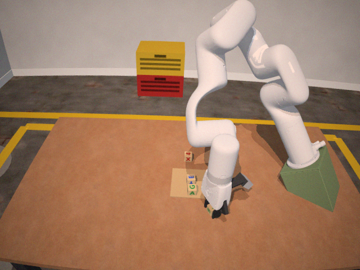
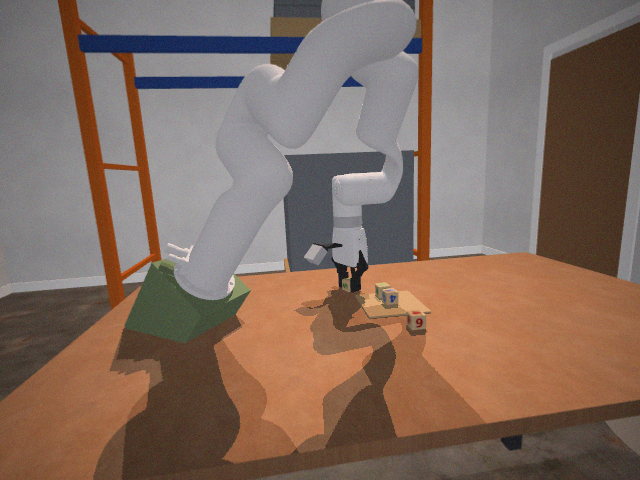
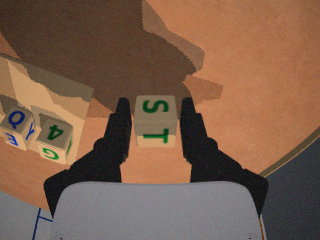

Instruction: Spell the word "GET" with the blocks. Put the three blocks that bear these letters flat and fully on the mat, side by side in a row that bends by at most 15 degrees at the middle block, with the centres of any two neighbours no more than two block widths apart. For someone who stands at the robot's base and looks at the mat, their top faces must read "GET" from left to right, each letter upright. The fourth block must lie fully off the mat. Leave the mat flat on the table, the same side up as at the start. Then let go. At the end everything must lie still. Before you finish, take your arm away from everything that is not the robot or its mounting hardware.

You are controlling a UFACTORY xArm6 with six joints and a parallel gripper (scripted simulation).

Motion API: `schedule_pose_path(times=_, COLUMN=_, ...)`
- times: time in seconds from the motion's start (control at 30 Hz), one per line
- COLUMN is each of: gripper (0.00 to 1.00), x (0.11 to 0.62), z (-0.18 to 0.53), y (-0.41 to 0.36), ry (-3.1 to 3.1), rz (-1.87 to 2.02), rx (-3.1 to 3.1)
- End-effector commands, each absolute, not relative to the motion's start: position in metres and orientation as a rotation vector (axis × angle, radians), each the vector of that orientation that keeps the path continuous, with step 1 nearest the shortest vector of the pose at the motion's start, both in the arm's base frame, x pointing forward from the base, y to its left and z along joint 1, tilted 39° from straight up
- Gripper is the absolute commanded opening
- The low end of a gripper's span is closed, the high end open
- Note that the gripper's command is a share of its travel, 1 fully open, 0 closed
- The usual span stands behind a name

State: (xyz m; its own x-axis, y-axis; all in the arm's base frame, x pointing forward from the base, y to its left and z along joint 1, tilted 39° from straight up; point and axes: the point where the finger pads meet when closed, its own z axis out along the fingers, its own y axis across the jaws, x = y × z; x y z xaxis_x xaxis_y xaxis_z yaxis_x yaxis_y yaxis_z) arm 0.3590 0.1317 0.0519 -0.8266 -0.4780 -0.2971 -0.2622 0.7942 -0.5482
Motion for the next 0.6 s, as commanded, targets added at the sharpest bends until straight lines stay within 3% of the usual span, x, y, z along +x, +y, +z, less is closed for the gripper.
schedule_pose_path(times=0.0, gripper=0.47, x=0.3594, z=0.0526, y=0.1325, ry=2.555, rz=-0.692, rx=-0.556)
schedule_pose_path(times=0.17, gripper=0.47, x=0.3594, z=0.0526, y=0.1325, ry=2.555, rz=-0.692, rx=-0.556)
schedule_pose_path(times=0.2, gripper=0.27, x=0.3594, z=0.0526, y=0.1325, ry=2.555, rz=-0.692, rx=-0.556)
schedule_pose_path(times=0.57, gripper=0.27, x=0.3594, z=0.0526, y=0.1325, ry=2.555, rz=-0.692, rx=-0.556)
